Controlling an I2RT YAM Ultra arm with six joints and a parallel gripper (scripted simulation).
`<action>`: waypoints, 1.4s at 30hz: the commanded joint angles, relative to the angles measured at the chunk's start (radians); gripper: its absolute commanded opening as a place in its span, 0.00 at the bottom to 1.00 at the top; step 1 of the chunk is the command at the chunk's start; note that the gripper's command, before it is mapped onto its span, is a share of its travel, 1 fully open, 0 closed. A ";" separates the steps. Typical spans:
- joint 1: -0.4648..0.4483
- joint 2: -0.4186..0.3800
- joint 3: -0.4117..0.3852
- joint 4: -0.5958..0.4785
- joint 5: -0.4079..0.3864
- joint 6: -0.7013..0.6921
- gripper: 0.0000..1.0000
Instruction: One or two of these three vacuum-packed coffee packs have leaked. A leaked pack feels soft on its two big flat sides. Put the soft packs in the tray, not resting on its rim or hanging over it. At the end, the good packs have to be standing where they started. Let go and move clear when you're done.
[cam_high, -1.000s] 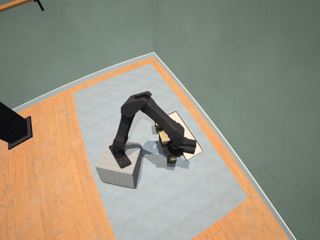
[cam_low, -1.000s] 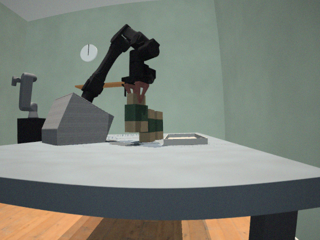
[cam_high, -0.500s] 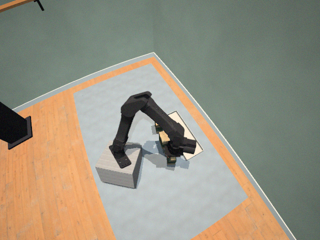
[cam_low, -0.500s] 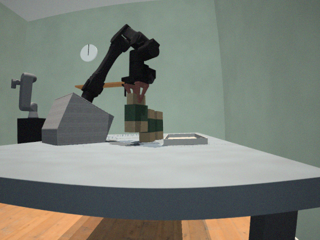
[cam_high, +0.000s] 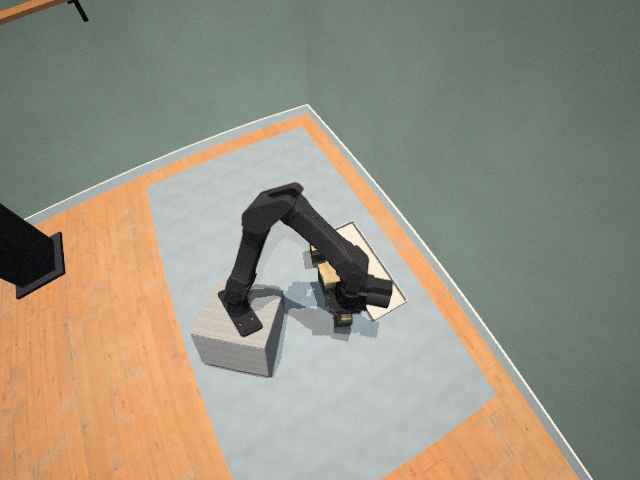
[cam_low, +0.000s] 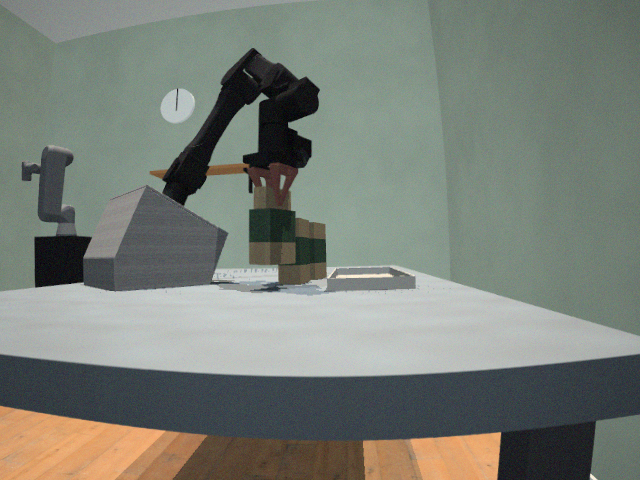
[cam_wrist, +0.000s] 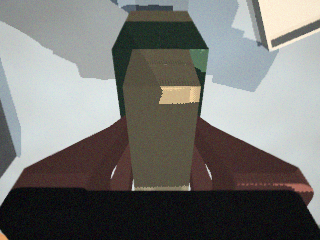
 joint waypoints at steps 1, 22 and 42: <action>-0.022 -0.037 0.032 -0.022 -0.012 -0.006 0.25; 0.017 0.022 0.078 -0.034 -0.013 0.027 0.25; 0.132 0.217 0.449 -0.147 -0.013 0.156 0.25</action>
